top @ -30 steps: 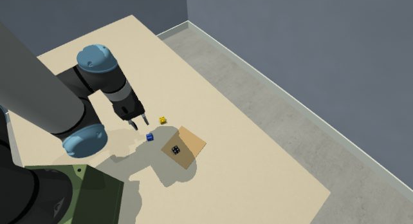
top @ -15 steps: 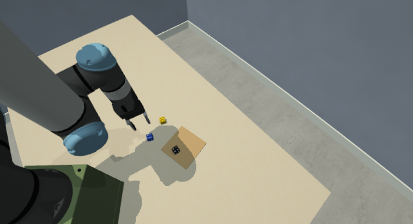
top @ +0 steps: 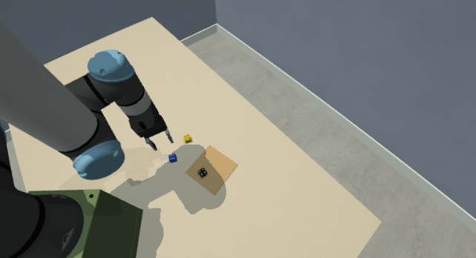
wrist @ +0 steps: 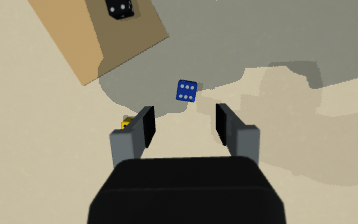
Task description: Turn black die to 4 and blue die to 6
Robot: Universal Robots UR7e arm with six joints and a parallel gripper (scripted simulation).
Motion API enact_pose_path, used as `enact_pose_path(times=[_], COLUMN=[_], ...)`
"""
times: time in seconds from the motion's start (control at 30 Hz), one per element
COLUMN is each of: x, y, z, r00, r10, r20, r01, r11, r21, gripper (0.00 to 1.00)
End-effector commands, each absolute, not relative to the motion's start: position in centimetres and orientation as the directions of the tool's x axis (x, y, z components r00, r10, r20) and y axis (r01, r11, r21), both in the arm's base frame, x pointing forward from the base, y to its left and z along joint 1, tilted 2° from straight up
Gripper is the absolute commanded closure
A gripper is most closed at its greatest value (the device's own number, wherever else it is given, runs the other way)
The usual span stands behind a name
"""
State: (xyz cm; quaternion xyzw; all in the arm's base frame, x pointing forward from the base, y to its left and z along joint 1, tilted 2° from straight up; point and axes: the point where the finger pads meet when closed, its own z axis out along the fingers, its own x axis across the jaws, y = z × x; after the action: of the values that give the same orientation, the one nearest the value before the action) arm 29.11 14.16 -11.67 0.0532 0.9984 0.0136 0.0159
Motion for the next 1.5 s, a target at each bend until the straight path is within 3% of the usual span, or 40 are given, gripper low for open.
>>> enact_pose_path(times=[0.0, 0.47, 1.03, 1.47], x=[29.1, 28.7, 27.8, 27.0], y=[14.1, 13.9, 13.6, 13.7], z=[-11.7, -11.9, -12.5, -13.1], r00=[-0.992, -0.961, -0.761, -0.362], r10=[0.124, 0.276, 0.648, 0.932], r20=[-0.031, -0.025, -0.007, 0.012], r01=[0.123, 0.275, 0.648, 0.932], r11=[0.992, 0.961, 0.761, 0.361], r21=[0.03, 0.034, 0.038, 0.034], gripper=[0.0, 0.0, 0.0, 0.0])
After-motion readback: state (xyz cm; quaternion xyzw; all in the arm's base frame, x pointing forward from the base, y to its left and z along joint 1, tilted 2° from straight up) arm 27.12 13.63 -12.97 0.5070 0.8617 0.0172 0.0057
